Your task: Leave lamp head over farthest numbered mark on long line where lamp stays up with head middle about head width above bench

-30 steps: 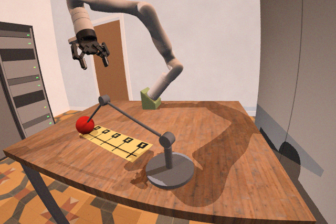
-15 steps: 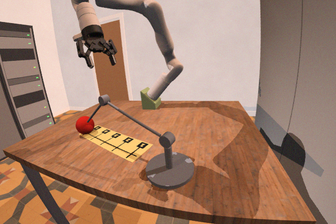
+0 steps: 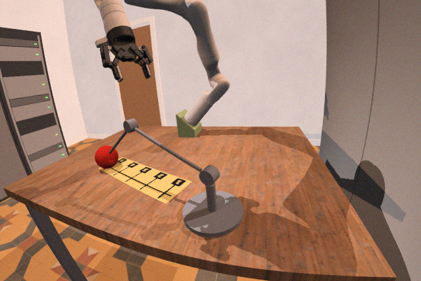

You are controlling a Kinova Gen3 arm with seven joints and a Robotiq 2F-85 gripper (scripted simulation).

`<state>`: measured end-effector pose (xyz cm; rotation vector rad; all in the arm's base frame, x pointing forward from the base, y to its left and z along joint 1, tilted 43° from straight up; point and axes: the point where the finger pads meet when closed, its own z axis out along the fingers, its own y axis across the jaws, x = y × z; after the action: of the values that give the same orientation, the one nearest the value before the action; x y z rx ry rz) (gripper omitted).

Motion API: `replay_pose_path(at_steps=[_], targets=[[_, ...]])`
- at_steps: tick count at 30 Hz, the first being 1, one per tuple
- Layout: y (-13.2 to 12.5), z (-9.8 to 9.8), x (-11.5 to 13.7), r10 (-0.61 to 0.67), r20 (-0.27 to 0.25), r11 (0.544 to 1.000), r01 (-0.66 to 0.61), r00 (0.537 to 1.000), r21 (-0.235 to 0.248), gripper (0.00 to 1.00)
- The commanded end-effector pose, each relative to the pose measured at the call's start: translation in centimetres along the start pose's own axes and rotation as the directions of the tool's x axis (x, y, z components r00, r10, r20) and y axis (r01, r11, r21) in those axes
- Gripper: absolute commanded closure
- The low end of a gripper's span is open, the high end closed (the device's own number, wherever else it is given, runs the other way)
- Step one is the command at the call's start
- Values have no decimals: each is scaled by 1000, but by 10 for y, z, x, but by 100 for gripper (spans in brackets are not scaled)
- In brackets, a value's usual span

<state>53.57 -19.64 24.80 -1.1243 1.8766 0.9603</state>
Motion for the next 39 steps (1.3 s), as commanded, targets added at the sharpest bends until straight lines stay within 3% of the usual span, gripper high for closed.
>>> replay_pose_path(at_steps=[1,15,17,32,39], targets=[[0,-1,-3,-5,-14,1000,5,1000,2,0],[0,-1,0,-15,-183,1000,15,983,-2,0],[0,-1,0,-15,-183,1000,15,983,-2,0],[0,-3,4,-21,-355,1000,20,935,-5,0],[0,13,8,-24,-357,1000,23,934,-6,0]])
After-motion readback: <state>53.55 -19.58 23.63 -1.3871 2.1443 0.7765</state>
